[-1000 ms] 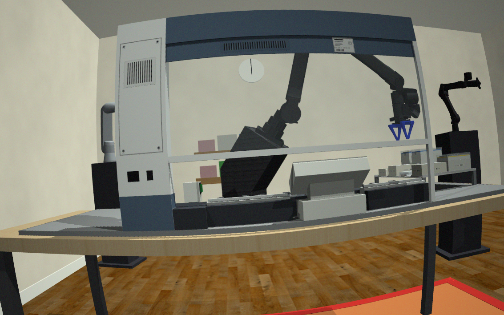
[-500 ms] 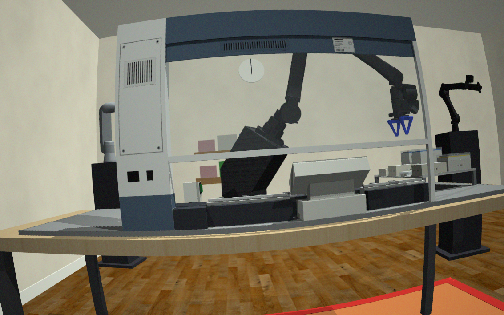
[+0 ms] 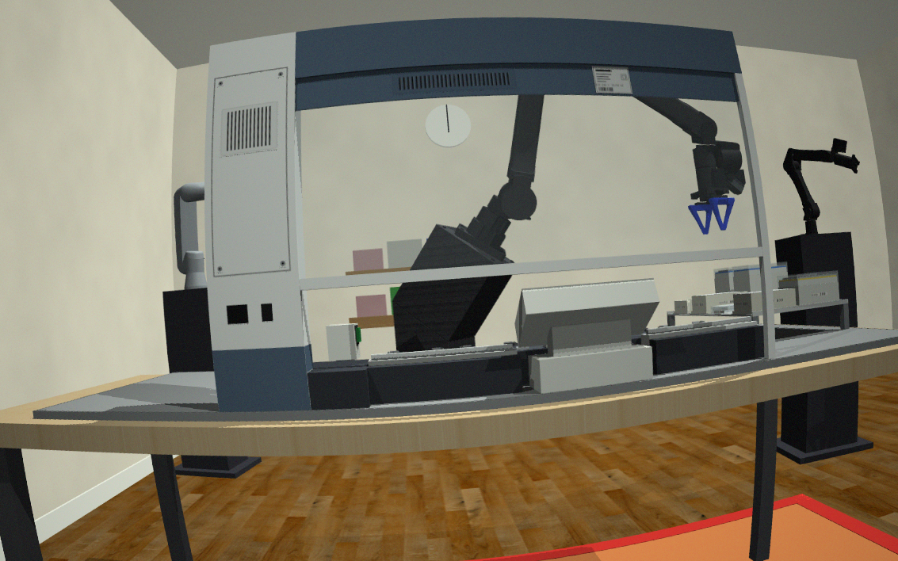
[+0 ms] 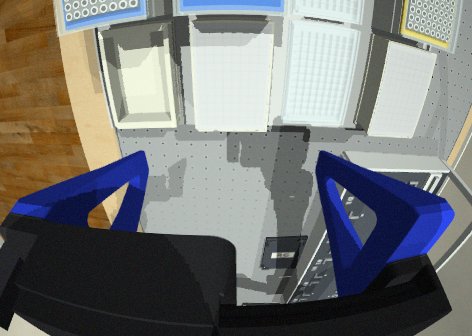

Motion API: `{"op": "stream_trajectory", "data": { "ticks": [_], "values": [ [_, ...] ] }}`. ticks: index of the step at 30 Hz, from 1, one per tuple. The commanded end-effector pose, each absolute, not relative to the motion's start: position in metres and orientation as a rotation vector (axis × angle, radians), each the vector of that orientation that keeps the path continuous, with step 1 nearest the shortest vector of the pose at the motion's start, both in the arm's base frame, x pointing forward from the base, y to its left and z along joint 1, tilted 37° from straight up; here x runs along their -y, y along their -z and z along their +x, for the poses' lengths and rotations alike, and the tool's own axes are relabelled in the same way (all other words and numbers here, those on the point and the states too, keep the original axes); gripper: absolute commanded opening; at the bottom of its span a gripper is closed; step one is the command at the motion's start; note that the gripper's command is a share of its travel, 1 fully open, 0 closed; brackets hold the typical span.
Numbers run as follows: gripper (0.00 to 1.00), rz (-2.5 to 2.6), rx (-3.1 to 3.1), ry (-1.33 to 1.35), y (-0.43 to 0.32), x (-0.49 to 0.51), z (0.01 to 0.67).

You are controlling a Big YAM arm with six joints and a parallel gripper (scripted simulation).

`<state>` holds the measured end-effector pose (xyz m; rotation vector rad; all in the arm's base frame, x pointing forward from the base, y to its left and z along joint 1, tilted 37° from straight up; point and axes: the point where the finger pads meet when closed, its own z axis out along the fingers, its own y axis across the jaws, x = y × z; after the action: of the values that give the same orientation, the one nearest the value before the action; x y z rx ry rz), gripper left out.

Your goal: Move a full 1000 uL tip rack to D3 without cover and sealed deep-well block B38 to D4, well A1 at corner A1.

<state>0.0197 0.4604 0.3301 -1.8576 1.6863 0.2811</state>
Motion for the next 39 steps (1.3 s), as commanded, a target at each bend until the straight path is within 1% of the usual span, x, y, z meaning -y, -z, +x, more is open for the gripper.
{"op": "stream_trajectory", "data": {
  "ticks": [1,4,6,8,9,14,25,26,29,39],
  "values": [
    [1.00,-1.818,-1.666,-0.334,-0.364,-0.466,0.012],
    [1.00,-1.822,-1.670,-0.327,-0.362,-0.453,0.012],
    [1.00,-1.803,-1.658,-0.352,-0.379,-0.456,0.010],
    [1.00,-1.803,-1.658,-0.352,-0.379,-0.456,0.010],
    [1.00,-1.829,-1.682,-0.311,-0.360,-0.461,0.013],
    [1.00,-1.798,-1.656,-0.359,-0.390,-0.448,0.008],
    [1.00,-1.809,-1.662,-0.347,-0.396,-0.443,0.004],
    [1.00,-1.826,-1.682,-0.313,-0.381,-0.444,0.007],
    [1.00,-1.797,-1.656,-0.361,-0.407,-0.434,0.003],
    [1.00,-1.809,-1.666,-0.345,-0.412,-0.430,0.000]
  ]
}}
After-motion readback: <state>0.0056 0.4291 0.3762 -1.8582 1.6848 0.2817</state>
